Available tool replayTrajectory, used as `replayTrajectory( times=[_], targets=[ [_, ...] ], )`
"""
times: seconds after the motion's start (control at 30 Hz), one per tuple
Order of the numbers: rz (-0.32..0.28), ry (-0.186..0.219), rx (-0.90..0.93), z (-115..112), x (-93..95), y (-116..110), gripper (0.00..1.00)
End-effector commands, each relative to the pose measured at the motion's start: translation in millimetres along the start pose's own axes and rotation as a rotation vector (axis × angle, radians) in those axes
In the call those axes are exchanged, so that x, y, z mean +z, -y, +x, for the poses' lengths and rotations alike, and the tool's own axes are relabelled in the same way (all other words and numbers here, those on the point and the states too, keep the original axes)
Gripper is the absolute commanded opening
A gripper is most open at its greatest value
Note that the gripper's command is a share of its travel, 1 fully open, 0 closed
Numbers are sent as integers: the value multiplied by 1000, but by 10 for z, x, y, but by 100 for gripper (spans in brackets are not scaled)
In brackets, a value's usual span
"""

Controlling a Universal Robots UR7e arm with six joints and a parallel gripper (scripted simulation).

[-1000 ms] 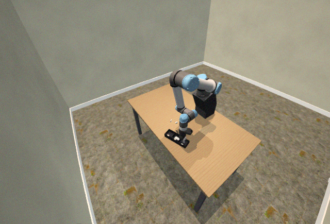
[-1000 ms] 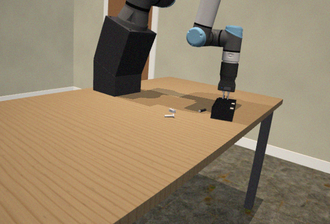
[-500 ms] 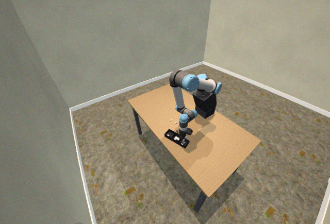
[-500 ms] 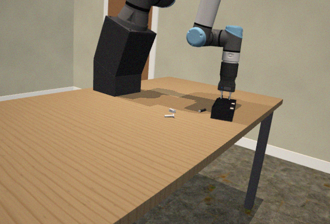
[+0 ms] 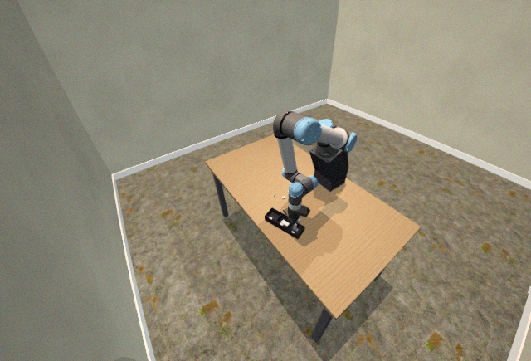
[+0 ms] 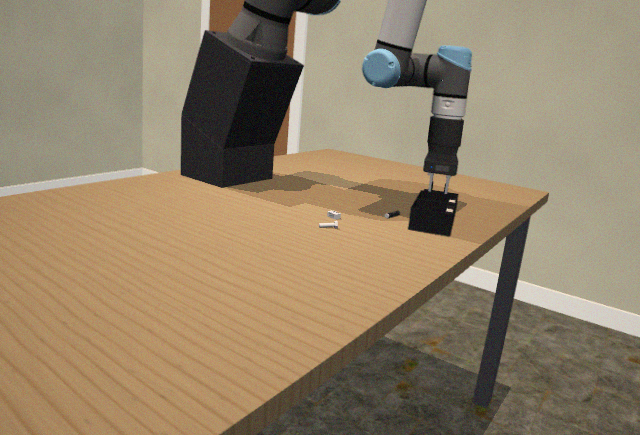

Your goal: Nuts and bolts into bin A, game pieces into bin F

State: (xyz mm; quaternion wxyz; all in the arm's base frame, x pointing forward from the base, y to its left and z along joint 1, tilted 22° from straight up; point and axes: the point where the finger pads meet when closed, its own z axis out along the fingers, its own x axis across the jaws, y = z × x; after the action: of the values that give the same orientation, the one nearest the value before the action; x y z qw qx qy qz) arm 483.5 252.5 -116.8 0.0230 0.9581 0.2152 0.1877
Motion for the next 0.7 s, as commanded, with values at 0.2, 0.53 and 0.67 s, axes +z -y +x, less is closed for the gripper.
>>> replayTrajectory(
  times=[0.2,0.53,0.67],
  targets=[
    [1,2,0,-16,-148,1,64],
    [1,2,-1,-16,-335,7,64],
    [1,2,-1,-17,-449,10,64]
  ],
)
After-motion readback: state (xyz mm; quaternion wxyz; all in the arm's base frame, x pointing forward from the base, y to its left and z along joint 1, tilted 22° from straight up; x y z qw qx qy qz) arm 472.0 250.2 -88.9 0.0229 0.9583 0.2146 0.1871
